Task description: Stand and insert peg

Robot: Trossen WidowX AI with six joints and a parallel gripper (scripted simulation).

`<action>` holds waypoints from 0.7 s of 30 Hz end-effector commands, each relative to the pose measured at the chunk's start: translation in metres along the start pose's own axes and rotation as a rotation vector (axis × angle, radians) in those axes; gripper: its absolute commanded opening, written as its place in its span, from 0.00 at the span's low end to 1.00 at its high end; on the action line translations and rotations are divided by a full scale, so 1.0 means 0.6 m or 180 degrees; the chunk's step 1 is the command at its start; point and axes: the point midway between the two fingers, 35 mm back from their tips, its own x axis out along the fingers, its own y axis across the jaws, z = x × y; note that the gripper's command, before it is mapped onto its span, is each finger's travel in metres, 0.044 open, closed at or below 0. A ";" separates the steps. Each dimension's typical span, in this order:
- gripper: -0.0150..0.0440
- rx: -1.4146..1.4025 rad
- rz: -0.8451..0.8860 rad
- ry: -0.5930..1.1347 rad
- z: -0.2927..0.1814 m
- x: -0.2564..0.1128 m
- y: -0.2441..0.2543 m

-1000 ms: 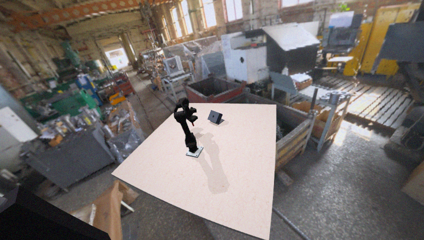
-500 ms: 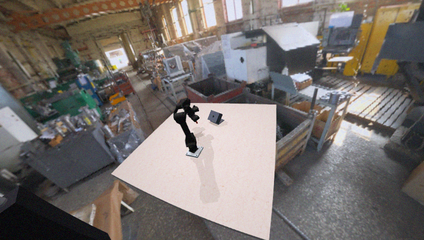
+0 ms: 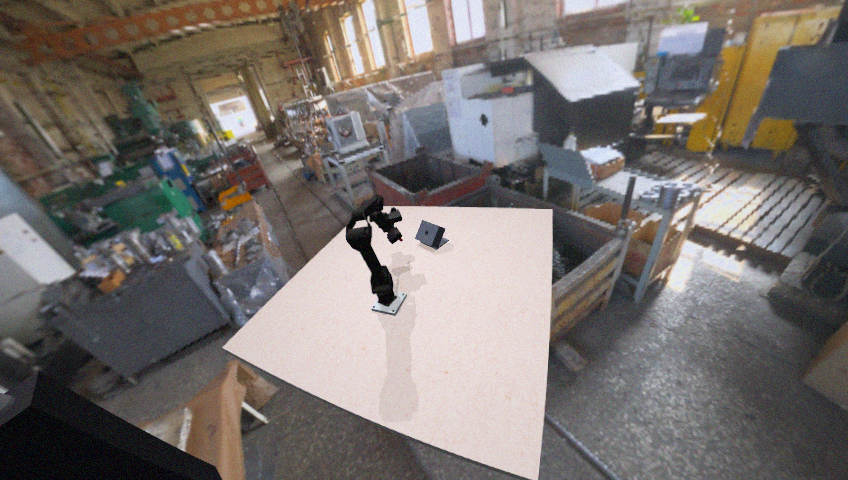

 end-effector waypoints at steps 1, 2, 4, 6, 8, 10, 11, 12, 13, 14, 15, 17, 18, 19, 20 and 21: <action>0.25 0.0180 0.0036 -0.0161 0.016 0.002 -0.002; 0.25 0.0222 0.0049 -0.0196 0.020 0.002 -0.003; 0.25 0.0306 0.0074 -0.0268 0.028 0.002 -0.003; 0.25 0.0390 0.0100 -0.0339 0.035 0.002 -0.004; 0.25 0.0475 0.0126 -0.0410 0.043 0.002 -0.005; 0.25 0.0561 0.0152 -0.0480 0.051 0.001 -0.006; 0.25 0.0603 0.0165 -0.0516 0.055 0.001 -0.006; 0.25 0.0646 0.0179 -0.0551 0.058 0.000 -0.007; 0.25 0.0689 0.0193 -0.0586 0.062 0.000 -0.007; 0.25 0.0733 0.0206 -0.0621 0.066 0.000 -0.008; 0.25 0.0776 0.0220 -0.0657 0.070 -0.001 -0.009; 0.25 0.0863 0.0248 -0.0727 0.077 -0.002 -0.010; 0.25 0.0906 0.0263 -0.0762 0.081 -0.003 -0.011; 0.25 0.0950 0.0277 -0.0797 0.085 -0.003 -0.012; 0.25 0.0994 0.0292 -0.0832 0.089 -0.004 -0.013; 0.25 0.1037 0.0306 -0.0866 0.092 -0.005 -0.013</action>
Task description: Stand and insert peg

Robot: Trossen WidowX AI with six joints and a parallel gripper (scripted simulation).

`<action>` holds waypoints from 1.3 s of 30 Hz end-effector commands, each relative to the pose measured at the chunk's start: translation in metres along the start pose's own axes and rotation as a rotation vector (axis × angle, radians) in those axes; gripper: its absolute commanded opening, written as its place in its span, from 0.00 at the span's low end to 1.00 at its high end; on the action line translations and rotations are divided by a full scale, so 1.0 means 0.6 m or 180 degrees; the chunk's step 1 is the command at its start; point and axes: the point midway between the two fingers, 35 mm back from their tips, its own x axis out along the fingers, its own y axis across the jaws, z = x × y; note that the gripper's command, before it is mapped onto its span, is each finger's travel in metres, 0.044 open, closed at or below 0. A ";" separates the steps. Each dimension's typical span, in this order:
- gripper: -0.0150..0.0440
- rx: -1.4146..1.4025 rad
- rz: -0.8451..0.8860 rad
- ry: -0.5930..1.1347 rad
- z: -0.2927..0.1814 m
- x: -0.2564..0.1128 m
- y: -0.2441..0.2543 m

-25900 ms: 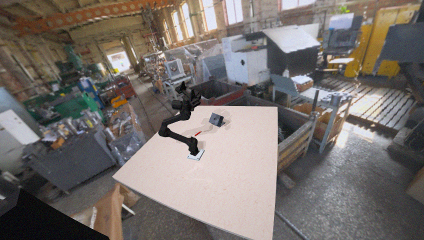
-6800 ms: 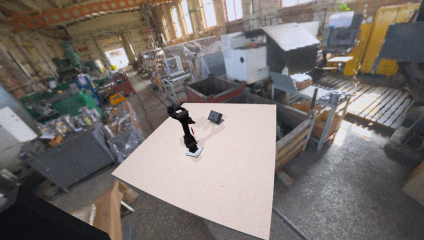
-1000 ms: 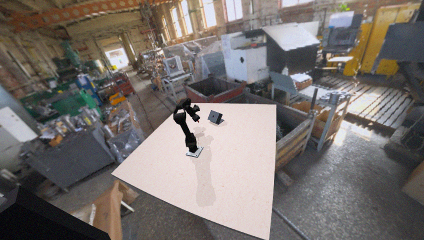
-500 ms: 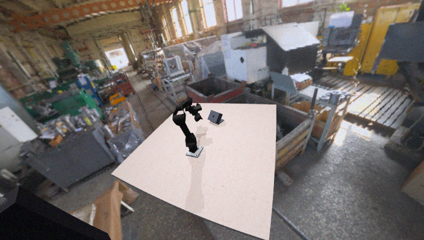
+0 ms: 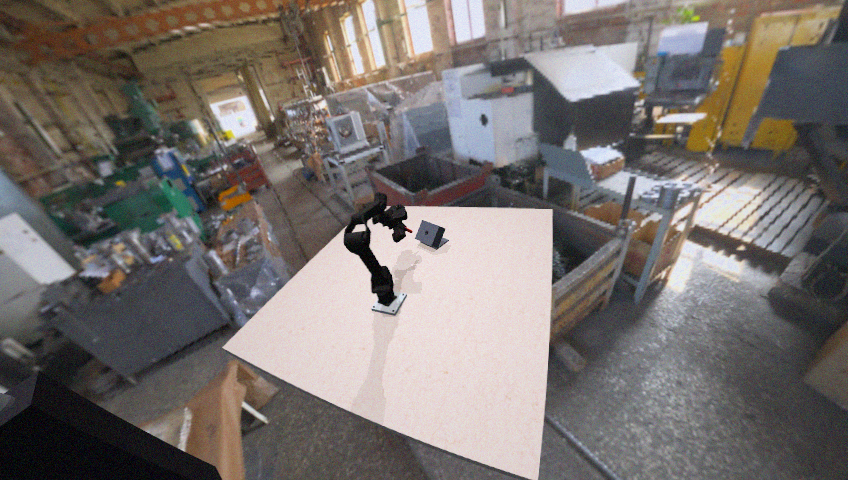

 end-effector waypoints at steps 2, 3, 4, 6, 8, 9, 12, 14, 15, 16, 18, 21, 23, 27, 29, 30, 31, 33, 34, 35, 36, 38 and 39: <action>0.25 0.0191 0.0048 -0.0159 0.017 0.002 -0.001; 0.25 0.0193 0.0049 -0.0161 0.017 0.003 -0.001; 0.25 0.0197 0.0050 -0.0163 0.018 0.005 -0.001; 0.25 0.0207 0.0054 -0.0171 0.019 0.009 0.000; 0.25 0.0221 0.0059 -0.0180 0.021 0.015 0.001; 0.25 0.0228 0.0061 -0.0185 0.022 0.019 0.002; 0.25 0.0248 0.0068 -0.0201 0.025 0.028 0.003; 0.25 0.0262 0.0073 -0.0212 0.027 0.034 0.003; 0.25 0.0269 0.0076 -0.0217 0.028 0.038 0.003; 0.25 0.0275 0.0078 -0.0222 0.029 0.041 0.004; 0.25 0.0289 0.0083 -0.0233 0.031 0.047 0.004; 0.25 0.0308 0.0091 -0.0250 0.034 0.056 0.004; 0.25 0.0322 0.0096 -0.0262 0.036 0.062 0.004; 0.25 0.0347 0.0106 -0.0285 0.040 0.075 0.004; 0.25 0.0360 0.0111 -0.0297 0.042 0.081 0.004; 0.25 0.0366 0.0113 -0.0303 0.043 0.084 0.004; 0.25 0.0373 0.0116 -0.0309 0.044 0.087 0.003; 0.25 0.0375 0.0117 -0.0311 0.045 0.088 0.003; 0.25 0.0374 0.0118 -0.0314 0.045 0.089 0.003; 0.25 0.0373 0.0119 -0.0317 0.045 0.091 0.003; 0.25 0.0371 0.0120 -0.0322 0.046 0.093 0.003; 0.25 0.0369 0.0121 -0.0326 0.046 0.094 0.002; 0.25 0.0369 0.0121 -0.0326 0.046 0.095 0.003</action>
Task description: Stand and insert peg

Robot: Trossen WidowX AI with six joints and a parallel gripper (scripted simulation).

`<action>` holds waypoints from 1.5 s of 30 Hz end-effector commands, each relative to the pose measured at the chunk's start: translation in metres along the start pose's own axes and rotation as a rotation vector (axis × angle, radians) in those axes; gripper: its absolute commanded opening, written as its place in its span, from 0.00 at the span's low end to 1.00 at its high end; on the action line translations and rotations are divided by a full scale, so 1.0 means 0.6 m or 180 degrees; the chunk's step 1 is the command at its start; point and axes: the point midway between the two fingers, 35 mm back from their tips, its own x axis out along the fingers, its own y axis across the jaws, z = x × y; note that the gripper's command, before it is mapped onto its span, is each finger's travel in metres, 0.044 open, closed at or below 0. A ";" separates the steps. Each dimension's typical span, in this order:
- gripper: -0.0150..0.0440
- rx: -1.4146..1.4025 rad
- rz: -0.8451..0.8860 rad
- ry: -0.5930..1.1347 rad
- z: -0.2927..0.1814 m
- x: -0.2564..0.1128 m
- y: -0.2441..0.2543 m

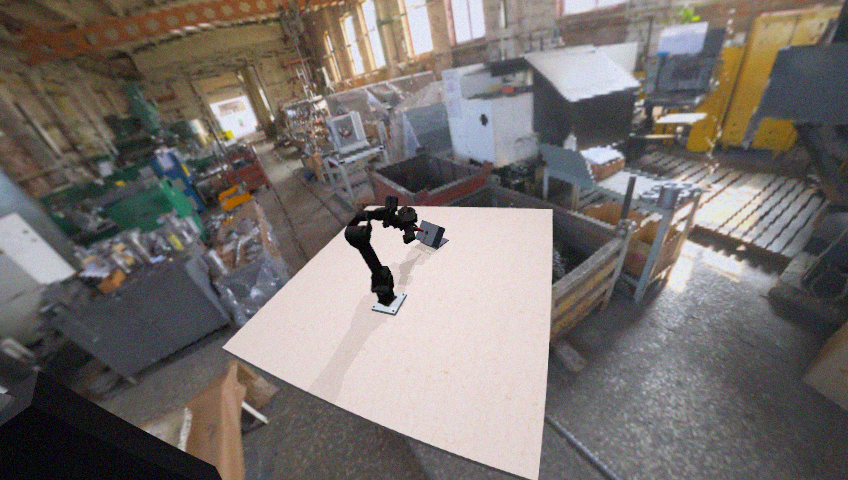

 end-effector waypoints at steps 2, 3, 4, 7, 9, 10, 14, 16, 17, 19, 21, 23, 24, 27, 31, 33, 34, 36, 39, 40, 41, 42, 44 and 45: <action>0.25 -0.0012 0.0003 0.0012 -0.002 0.006 -0.001; 0.25 -0.0011 0.0003 0.0012 -0.002 0.008 -0.001; 0.25 -0.0009 0.0003 0.0012 -0.001 0.009 -0.001; 0.25 -0.0005 0.0005 0.0011 -0.001 0.015 -0.001; 0.25 -0.0003 0.0005 0.0011 -0.001 0.020 -0.001; 0.25 -0.0003 0.0006 0.0010 -0.001 0.022 -0.001; 0.25 -0.0001 0.0007 0.0009 -0.001 0.032 -0.001; 0.25 -0.0001 0.0007 0.0009 -0.001 0.037 -0.001; 0.25 -0.0001 0.0007 0.0009 -0.002 0.039 -0.001; 0.25 -0.0001 0.0008 0.0009 -0.002 0.043 -0.002; 0.25 0.0005 0.0004 0.0001 -0.001 0.039 -0.002; 0.25 0.0010 0.0001 -0.0007 0.000 0.036 -0.002; 0.25 0.0010 0.0001 -0.0007 0.000 0.036 -0.002; 0.25 0.0010 0.0001 -0.0007 0.000 0.036 -0.002; 0.25 0.0010 0.0001 -0.0007 0.000 0.036 -0.002; 0.25 0.0010 0.0001 -0.0007 0.000 0.036 -0.002; 0.25 0.0010 0.0001 -0.0007 0.000 0.036 -0.002; 0.25 0.0010 0.0001 -0.0007 0.000 0.036 -0.002; 0.25 0.0010 0.0001 -0.0007 -0.001 0.039 -0.002; 0.25 0.0010 0.0001 -0.0007 -0.001 0.040 -0.002; 0.25 0.0010 0.0002 -0.0007 -0.001 0.041 -0.002; 0.25 0.0010 0.0002 -0.0007 -0.001 0.042 -0.002; 0.25 0.0010 0.0002 -0.0007 -0.002 0.044 -0.001; 0.25 0.0010 0.0002 -0.0008 -0.002 0.045 -0.001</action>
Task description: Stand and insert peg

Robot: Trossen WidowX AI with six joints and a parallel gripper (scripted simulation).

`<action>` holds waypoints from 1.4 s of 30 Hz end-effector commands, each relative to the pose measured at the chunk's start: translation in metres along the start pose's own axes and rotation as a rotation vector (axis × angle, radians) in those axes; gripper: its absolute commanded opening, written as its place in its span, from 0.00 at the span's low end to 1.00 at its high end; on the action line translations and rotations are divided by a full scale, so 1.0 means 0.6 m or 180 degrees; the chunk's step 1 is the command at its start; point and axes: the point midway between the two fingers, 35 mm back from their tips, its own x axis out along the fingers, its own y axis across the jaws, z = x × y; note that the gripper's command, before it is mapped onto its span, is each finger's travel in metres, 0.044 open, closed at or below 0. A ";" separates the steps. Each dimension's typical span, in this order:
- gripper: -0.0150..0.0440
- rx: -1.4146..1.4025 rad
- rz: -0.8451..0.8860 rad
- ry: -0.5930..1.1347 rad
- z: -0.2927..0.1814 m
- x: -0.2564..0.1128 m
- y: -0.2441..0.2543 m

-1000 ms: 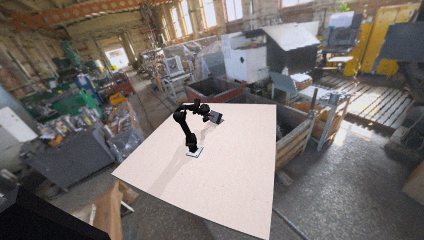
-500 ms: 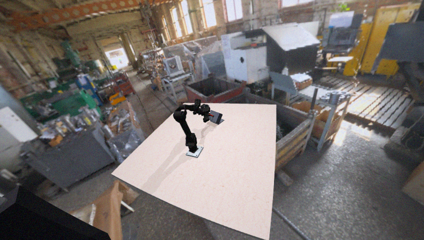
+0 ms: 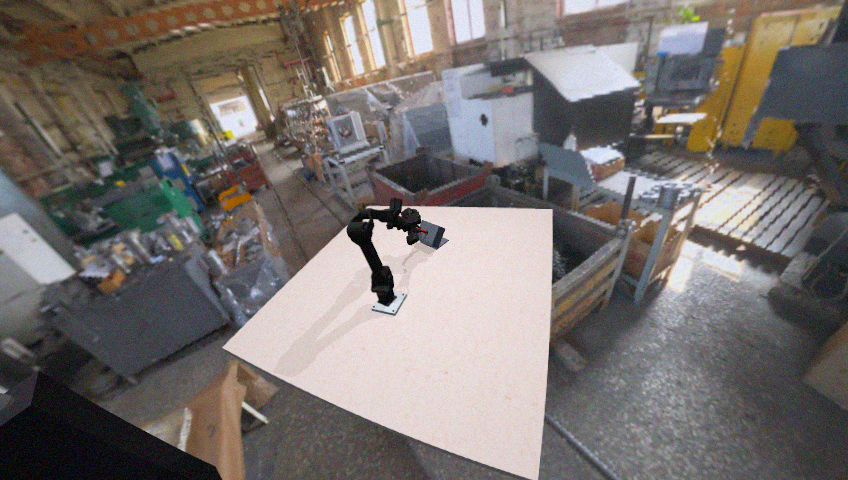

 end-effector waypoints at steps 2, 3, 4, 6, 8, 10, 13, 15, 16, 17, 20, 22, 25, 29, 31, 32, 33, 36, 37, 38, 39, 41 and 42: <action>0.25 -0.0005 0.0001 0.0004 -0.001 0.005 0.000; 0.25 -0.0005 0.0001 0.0004 -0.002 0.006 0.000; 0.25 -0.0005 0.0001 0.0004 -0.002 0.007 0.000; 0.25 -0.0005 0.0001 0.0004 -0.002 0.009 0.000; 0.25 -0.0005 0.0001 0.0003 -0.002 0.011 0.000; 0.25 -0.0005 0.0001 0.0003 -0.003 0.013 0.000; 0.25 -0.0005 0.0002 0.0003 -0.003 0.016 0.000; 0.25 -0.0005 0.0002 0.0003 -0.003 0.018 0.000; 0.25 -0.0005 0.0002 0.0003 -0.003 0.019 0.000; 0.25 -0.0005 0.0002 0.0003 -0.004 0.020 0.000; 0.25 -0.0005 0.0002 0.0002 -0.004 0.023 0.000; 0.25 -0.0005 0.0002 0.0002 -0.004 0.026 0.000; 0.25 -0.0005 0.0003 0.0002 -0.004 0.029 0.000; 0.25 -0.0005 0.0003 0.0002 -0.004 0.034 0.001; 0.25 -0.0005 0.0003 0.0001 -0.004 0.036 0.001; 0.25 -0.0005 0.0003 0.0001 -0.004 0.037 0.001; 0.25 -0.0005 0.0004 0.0001 -0.004 0.038 0.001; 0.25 -0.0005 0.0004 0.0001 -0.004 0.042 0.001; 0.25 -0.0005 0.0004 0.0001 -0.004 0.043 0.001; 0.25 -0.0005 0.0004 0.0001 -0.004 0.044 0.001; 0.25 -0.0005 0.0004 0.0001 -0.004 0.045 0.001; 0.25 -0.0005 0.0004 0.0000 -0.004 0.047 0.001; 0.25 -0.0005 0.0004 0.0000 -0.004 0.048 0.001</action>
